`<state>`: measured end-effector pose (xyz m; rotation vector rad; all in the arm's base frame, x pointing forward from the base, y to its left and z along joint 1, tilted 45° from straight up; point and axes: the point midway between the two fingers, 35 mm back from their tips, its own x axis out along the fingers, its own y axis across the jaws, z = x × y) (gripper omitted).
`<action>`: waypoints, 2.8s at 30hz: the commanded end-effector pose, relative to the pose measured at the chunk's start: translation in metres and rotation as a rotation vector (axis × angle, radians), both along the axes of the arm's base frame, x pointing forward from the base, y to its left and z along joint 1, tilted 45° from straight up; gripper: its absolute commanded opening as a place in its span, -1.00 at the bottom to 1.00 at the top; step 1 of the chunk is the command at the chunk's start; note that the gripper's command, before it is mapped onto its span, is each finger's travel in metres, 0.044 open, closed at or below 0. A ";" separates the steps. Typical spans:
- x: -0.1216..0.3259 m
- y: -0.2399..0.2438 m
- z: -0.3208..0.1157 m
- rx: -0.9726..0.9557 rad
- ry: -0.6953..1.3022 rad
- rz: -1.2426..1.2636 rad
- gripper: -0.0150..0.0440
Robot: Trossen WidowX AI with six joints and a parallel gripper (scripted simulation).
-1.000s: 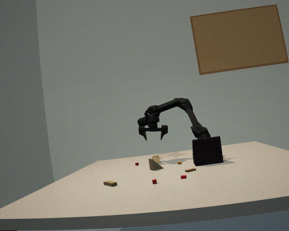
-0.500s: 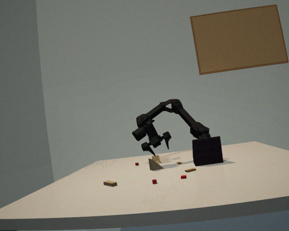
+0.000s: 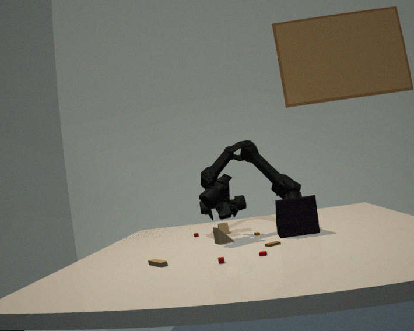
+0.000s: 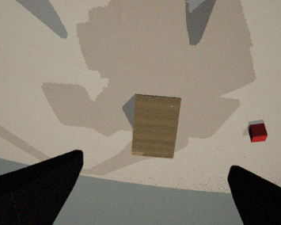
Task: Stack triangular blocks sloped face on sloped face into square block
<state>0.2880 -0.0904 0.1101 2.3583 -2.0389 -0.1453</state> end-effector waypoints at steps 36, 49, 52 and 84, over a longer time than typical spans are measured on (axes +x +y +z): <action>0.042 -0.055 -0.038 0.124 -0.015 0.015 1.00; 0.027 -0.088 -0.003 0.022 0.061 0.012 1.00; 0.020 -0.094 0.006 -0.008 0.071 0.005 1.00; 0.005 -0.121 0.035 0.004 0.124 0.010 1.00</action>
